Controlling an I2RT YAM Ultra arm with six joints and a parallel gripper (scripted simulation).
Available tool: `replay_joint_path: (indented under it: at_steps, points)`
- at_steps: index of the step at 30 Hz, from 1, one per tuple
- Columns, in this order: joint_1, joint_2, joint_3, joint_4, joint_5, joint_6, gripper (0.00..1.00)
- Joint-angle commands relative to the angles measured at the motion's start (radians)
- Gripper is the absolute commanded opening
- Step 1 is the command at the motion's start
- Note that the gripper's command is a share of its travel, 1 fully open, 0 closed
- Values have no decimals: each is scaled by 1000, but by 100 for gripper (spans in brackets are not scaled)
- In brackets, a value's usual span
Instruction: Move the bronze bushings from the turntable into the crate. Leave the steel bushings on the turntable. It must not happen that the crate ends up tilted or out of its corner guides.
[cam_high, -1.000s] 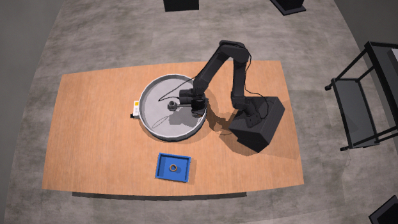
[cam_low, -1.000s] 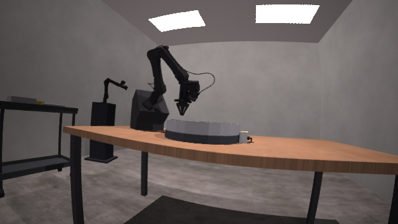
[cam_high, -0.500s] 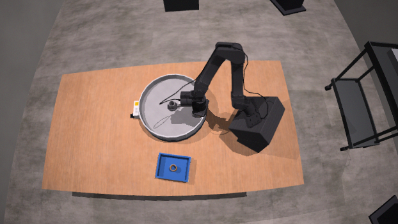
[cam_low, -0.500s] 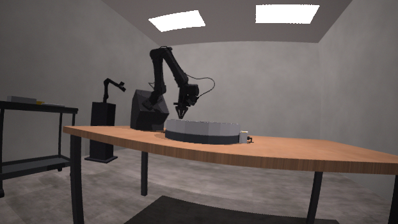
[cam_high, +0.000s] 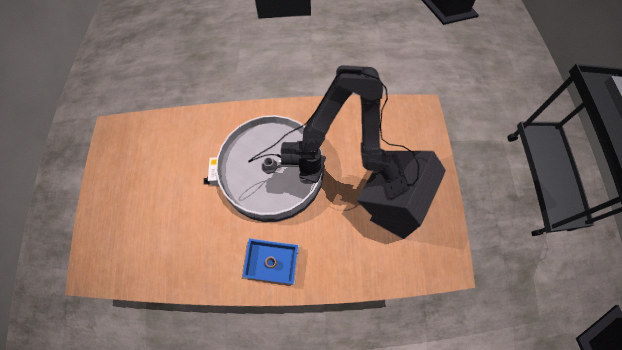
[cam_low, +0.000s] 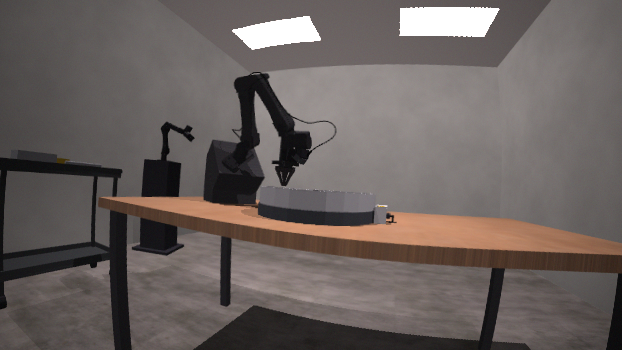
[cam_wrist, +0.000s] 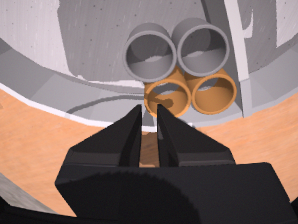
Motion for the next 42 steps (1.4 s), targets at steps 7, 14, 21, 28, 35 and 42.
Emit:
replay_joint_path:
  at_steps: [7,14,21,28,35,42]
  points:
    - [8,0,27,18,-6,-5,13]
    - [8,0,27,18,-6,-5,13]
    - [15,6,28,19,-3,-1,13]
    - [15,-1,29,20,-2,0,13]
    - [15,-1,29,20,-2,0,13]
    - [15,-1,29,20,-2,0,13]
